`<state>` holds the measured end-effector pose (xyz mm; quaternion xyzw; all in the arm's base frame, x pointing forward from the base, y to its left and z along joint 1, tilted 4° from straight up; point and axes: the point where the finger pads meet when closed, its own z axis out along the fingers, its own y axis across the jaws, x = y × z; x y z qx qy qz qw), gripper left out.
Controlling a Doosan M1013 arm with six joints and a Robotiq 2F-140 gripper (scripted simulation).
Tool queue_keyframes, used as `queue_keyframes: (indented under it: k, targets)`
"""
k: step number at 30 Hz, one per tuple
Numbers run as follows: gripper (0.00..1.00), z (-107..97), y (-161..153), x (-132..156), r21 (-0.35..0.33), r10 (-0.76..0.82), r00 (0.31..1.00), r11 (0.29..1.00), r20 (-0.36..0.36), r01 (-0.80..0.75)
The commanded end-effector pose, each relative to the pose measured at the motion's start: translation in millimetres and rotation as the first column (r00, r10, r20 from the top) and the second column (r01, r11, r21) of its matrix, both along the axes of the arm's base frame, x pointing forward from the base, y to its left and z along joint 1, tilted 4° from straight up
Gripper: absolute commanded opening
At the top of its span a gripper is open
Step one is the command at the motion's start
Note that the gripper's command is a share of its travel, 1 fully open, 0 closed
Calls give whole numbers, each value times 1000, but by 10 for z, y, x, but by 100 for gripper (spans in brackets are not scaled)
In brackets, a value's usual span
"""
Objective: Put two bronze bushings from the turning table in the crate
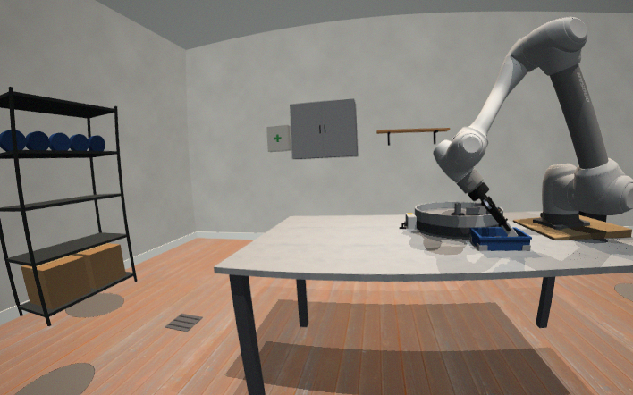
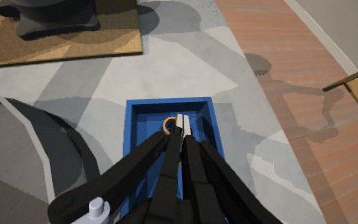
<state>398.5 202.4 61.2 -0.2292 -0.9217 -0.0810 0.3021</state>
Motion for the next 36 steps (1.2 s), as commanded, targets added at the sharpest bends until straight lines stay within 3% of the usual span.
queue_keyframes:
  k: [1,17,18,36]
  targets:
    - [0,1,0,0,0,0,1000,1000,0,0]
    - [0,1,0,0,0,0,1000,1000,0,0]
    - [7,1,0,0,0,0,1000,1000,0,0]
    - [7,1,0,0,0,0,1000,1000,0,0]
